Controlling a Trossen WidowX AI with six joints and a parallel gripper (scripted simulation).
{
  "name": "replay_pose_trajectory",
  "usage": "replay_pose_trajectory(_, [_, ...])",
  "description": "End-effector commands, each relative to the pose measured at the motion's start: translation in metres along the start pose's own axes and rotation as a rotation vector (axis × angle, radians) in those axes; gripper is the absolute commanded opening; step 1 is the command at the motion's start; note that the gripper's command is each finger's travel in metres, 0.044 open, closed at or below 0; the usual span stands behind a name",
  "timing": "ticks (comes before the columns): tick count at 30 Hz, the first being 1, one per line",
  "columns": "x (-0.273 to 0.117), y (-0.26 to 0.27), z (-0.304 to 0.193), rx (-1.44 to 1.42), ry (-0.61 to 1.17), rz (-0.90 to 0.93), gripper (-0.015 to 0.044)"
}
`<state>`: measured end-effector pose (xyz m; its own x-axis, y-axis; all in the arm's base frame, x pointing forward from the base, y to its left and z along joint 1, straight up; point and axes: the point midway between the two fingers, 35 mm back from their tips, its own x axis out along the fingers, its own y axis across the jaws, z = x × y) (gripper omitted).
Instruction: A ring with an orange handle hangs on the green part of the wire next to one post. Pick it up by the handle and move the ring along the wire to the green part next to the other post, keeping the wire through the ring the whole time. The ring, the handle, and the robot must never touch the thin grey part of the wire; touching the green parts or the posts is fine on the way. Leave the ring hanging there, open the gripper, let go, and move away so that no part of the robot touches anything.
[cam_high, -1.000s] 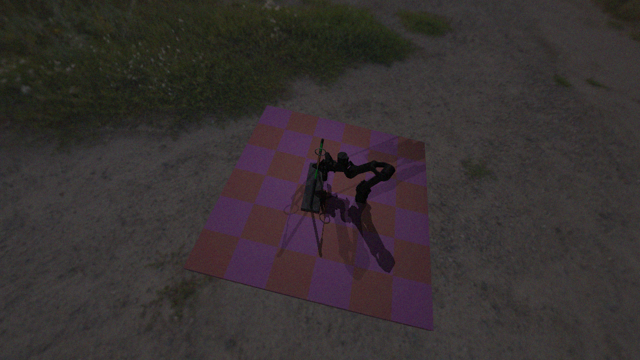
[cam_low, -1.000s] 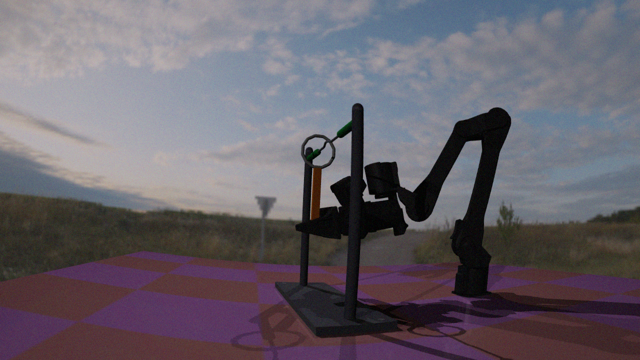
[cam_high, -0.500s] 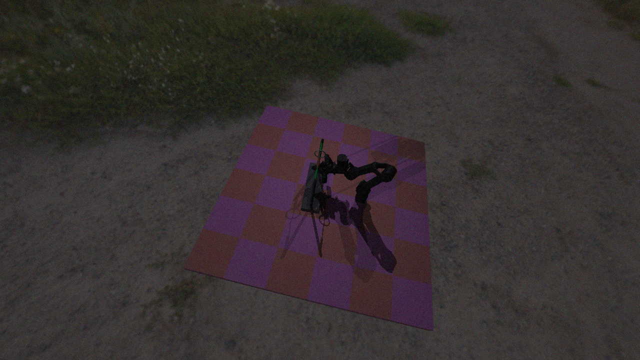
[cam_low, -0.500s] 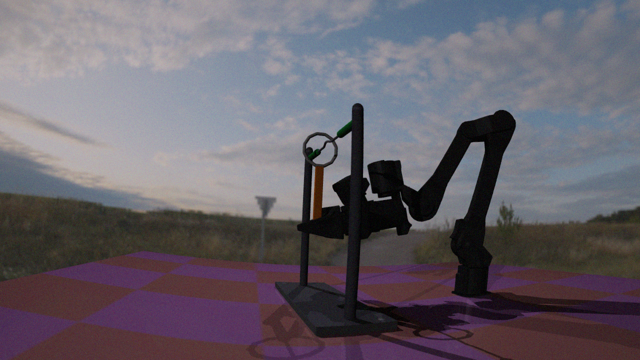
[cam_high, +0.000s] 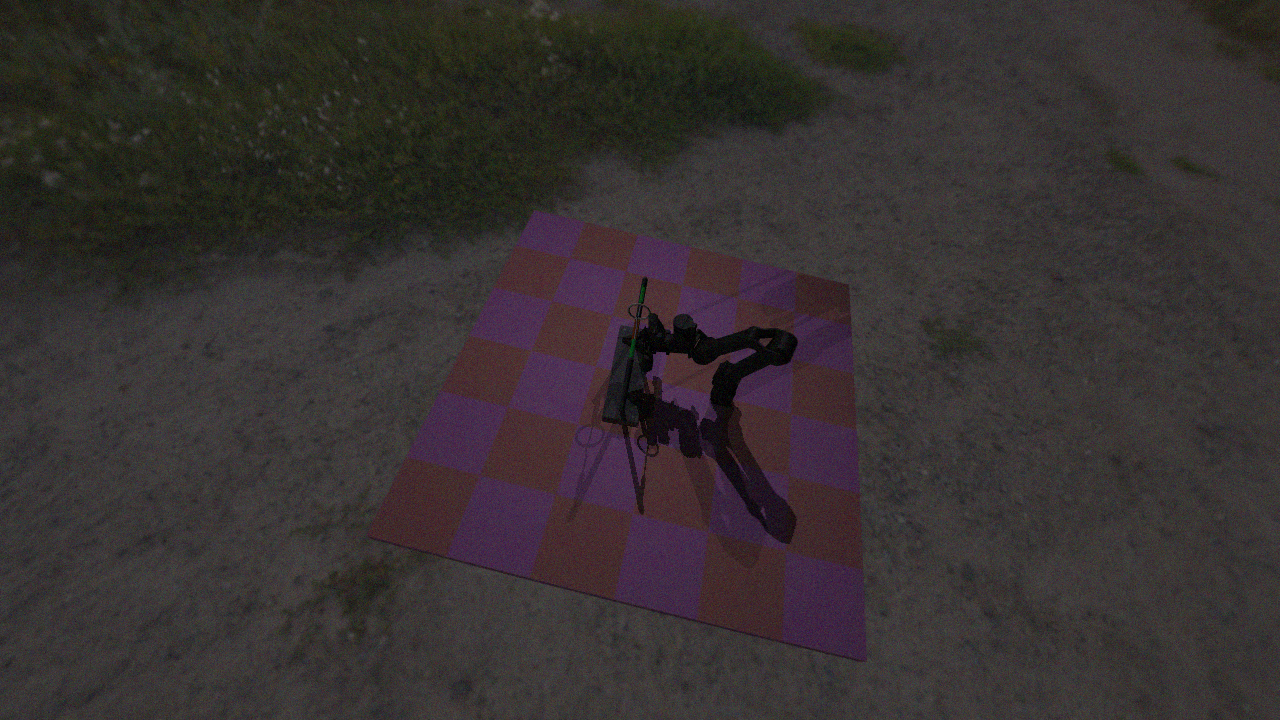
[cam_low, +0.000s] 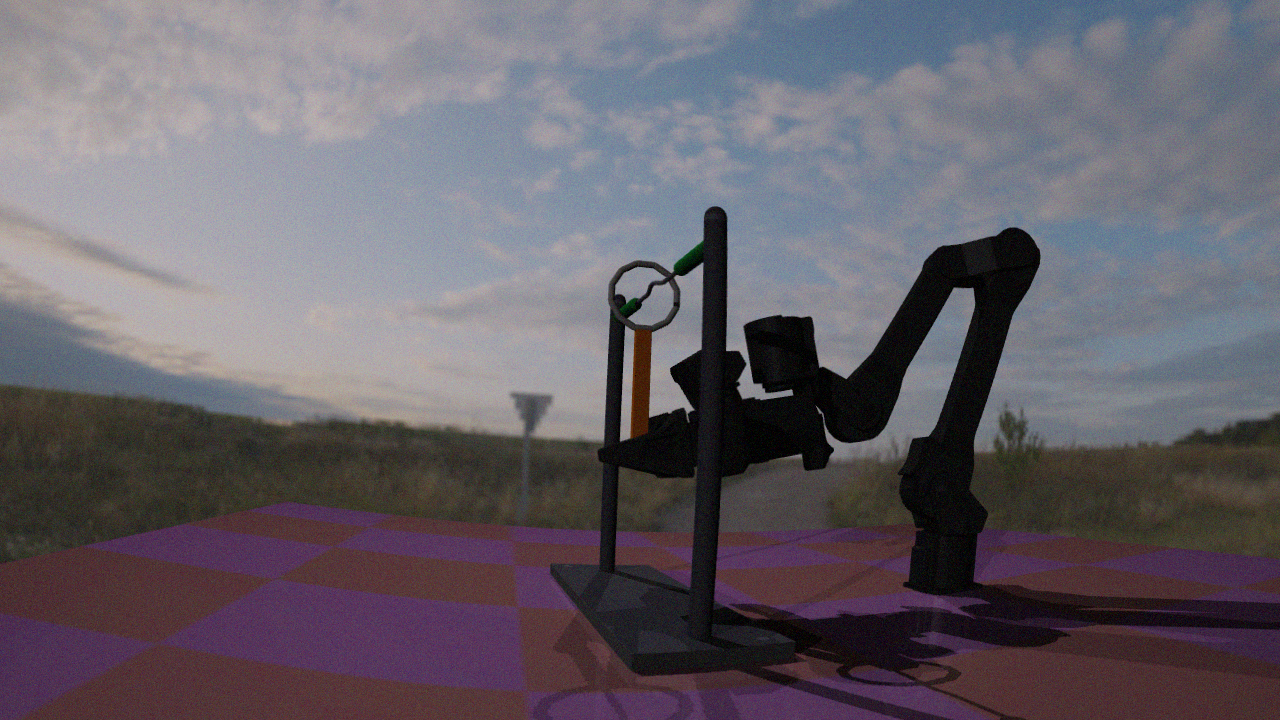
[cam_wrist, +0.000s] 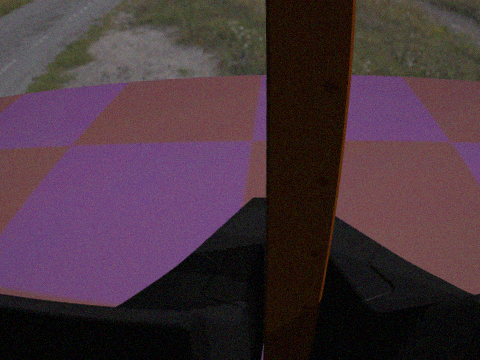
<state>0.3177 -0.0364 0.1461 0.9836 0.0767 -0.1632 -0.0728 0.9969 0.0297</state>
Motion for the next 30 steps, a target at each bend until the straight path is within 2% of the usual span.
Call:
replay_pose_trajectory(1, [-0.001,0.006,-0.001,0.02,0.001,-0.011,-0.015])
replay_pose_trajectory(15, [0.0,0.025,0.001,0.06,0.001,-0.028,-0.015])
replay_pose_trajectory(30, [0.002,0.028,0.002,-0.031,0.004,0.025,-0.015])
